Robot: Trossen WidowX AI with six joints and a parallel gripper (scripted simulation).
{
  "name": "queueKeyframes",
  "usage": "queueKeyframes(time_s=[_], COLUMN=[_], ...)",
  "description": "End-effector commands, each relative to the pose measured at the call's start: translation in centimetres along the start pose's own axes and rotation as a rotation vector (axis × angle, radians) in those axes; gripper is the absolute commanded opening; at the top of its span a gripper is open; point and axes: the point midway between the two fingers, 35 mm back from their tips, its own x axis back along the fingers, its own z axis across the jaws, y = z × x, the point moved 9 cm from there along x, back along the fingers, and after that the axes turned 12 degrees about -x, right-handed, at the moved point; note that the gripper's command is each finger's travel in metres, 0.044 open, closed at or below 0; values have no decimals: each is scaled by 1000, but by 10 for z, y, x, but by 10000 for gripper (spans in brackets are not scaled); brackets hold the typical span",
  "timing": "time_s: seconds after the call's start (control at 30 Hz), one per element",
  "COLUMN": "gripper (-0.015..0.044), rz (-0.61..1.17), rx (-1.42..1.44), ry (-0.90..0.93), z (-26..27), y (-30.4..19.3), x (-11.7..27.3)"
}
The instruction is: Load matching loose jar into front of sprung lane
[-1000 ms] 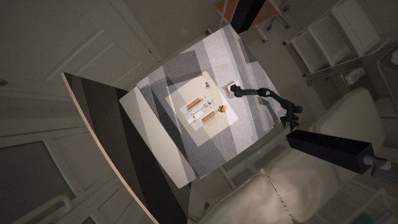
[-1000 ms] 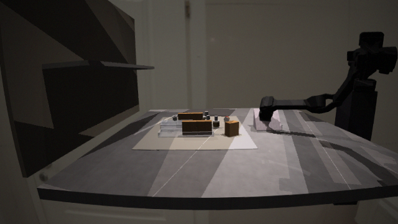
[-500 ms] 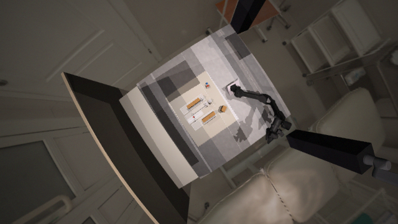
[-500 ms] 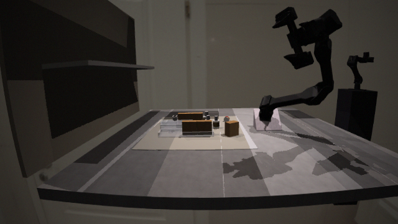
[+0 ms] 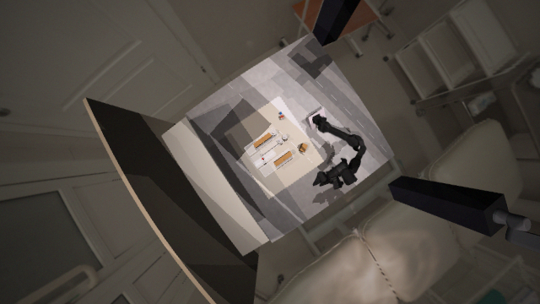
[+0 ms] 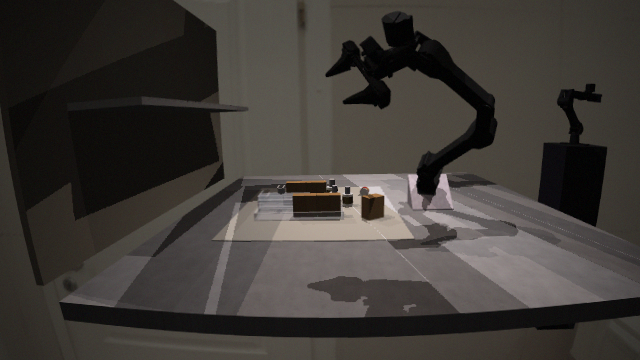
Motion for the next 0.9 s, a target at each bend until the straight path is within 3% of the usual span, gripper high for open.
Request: queueKeyframes(time_s=[0.0,0.43,0.73,0.87], gripper=[440,440,440,440], rz=[147,673,1075,1141], rx=[-121,-551,-899,-964], ry=[-11,36,192,232], z=[-39,-123,-130,-126], y=[-37,-200,-331,-351], x=[-32,-98,-103,-100])
